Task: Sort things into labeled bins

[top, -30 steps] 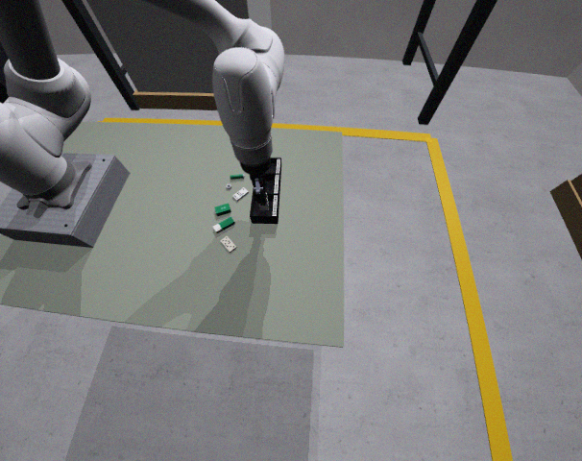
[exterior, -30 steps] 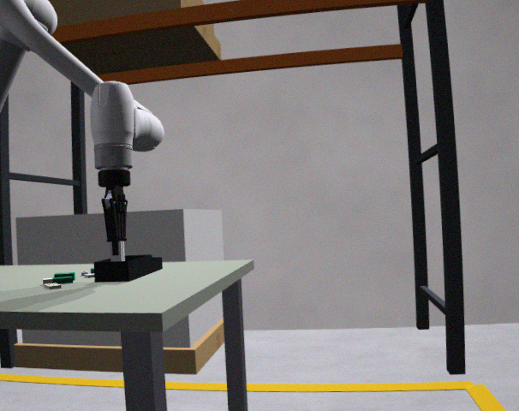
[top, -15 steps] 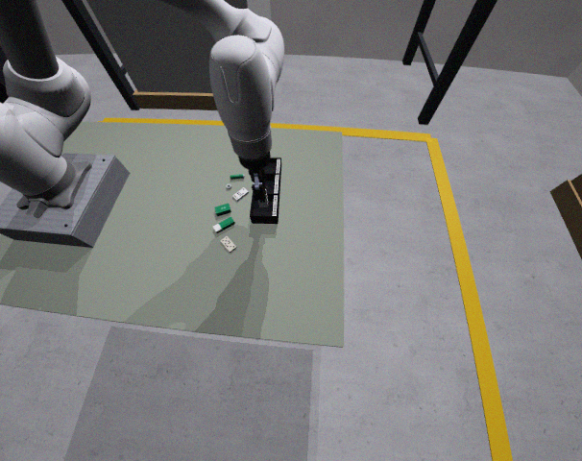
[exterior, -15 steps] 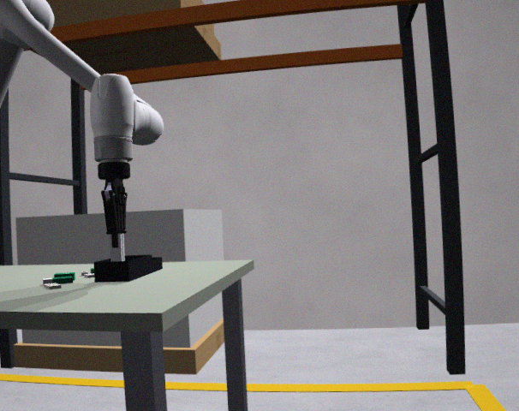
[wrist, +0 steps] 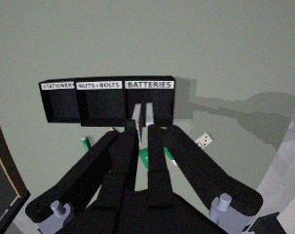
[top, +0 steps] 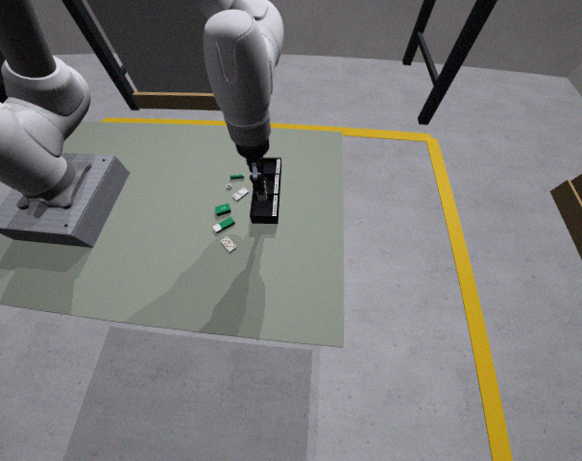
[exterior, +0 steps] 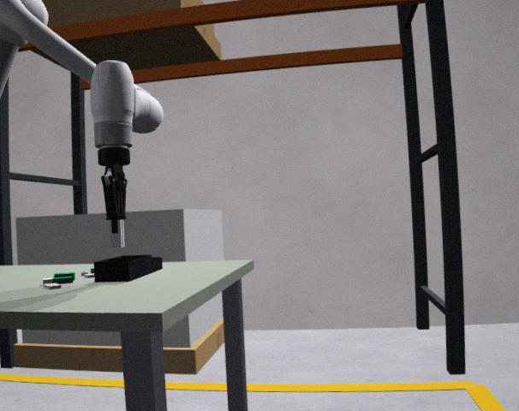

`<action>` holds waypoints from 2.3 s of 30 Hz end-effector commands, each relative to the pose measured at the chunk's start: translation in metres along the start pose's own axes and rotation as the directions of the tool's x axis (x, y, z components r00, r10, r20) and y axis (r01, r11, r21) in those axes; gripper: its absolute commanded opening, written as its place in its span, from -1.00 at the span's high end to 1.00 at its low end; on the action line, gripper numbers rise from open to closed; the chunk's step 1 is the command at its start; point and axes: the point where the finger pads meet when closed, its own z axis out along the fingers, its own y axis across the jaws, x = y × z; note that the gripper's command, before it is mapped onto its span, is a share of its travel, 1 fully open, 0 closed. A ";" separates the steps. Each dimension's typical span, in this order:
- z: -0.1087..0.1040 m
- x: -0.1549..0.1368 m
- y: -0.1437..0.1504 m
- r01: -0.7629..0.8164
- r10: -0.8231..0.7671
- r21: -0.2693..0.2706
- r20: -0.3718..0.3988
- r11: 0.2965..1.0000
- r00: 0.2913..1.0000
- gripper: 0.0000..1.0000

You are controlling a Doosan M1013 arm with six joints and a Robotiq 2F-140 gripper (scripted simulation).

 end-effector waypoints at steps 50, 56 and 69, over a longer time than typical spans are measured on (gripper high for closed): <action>0.059 0.008 -0.081 0.000 0.000 0.000 0.000 1.000 1.000 0.89; 0.059 0.008 -0.081 0.000 0.000 0.000 0.000 1.000 1.000 0.89; 0.059 0.008 -0.081 0.000 0.000 0.000 0.000 1.000 1.000 0.89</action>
